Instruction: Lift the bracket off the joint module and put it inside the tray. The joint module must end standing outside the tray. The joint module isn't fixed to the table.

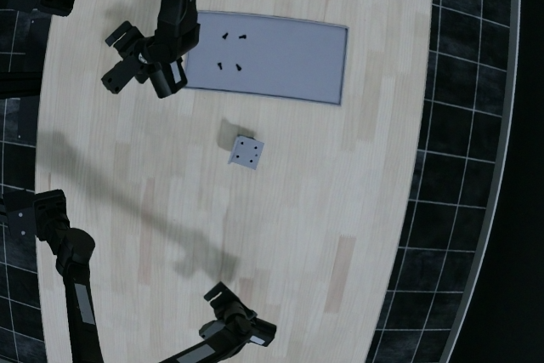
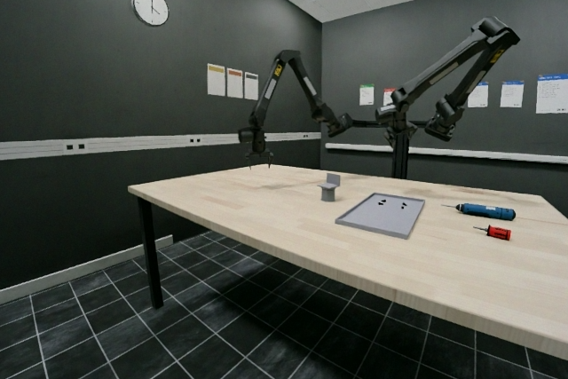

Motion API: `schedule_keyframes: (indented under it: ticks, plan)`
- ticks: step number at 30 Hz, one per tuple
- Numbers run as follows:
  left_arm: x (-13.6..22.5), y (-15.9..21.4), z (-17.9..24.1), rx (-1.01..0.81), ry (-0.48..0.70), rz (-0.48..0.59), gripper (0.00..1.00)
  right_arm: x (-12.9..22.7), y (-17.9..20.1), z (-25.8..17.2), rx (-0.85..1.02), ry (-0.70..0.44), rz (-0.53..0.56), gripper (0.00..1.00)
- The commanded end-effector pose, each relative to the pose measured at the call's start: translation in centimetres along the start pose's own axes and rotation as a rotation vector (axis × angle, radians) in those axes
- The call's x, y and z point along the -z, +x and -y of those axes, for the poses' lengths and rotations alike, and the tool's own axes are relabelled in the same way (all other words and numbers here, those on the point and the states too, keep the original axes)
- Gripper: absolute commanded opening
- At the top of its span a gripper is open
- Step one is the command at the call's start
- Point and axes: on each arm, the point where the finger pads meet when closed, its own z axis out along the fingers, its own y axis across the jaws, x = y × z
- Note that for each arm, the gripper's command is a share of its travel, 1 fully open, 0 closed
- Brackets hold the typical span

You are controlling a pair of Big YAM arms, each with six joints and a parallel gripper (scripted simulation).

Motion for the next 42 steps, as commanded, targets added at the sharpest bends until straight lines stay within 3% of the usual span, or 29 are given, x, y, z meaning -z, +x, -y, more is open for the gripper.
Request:
schedule_keyframes:
  ticks: [1,18,21,24,25,32,34,37,42]
  plan:
    - [0.4,-0.1,-0.2,-0.006,-0.009,0.003,1.0,0.6,0.1,-0.7,-0.006,-0.02,-0.007,1.0]
    - [0.4,-0.1,-0.2,-0.006,-0.009,0.003,1.0,0.6,0.1,-0.7,-0.006,-0.02,-0.007,1.0]
    - [0.4,-0.1,-1.8,0.005,-0.031,0.01,0.66,1.2,0.5,-0.4,0.08,-0.029,-0.023,1.0]
    - [1.1,-0.1,-5.8,0.041,-0.107,0.026,0.32,1.9,1.1,0.1,0.237,-0.038,-0.059,1.0]
    - [1.4,0.0,-7.7,0.059,-0.142,0.033,0.29,2.2,1.4,0.4,0.289,-0.04,-0.076,1.0]
    - [3.3,0.7,-17.1,0.151,-0.316,0.059,0.29,3.8,3.1,2.1,0.556,-0.065,-0.184,1.0]
    - [3.3,0.7,-17.1,0.151,-0.316,0.059,0.29,3.8,3.1,2.1,0.556,-0.065,-0.184,1.0]
    - [4.8,1.7,-23.6,0.217,-0.441,0.072,0.29,4.4,3.5,2.8,0.705,-0.089,-0.225,1.0]
    - [6.1,3.0,-29.0,0.277,-0.546,0.079,0.29,5.6,4.9,4.0,0.869,-0.129,-0.296,1.0]
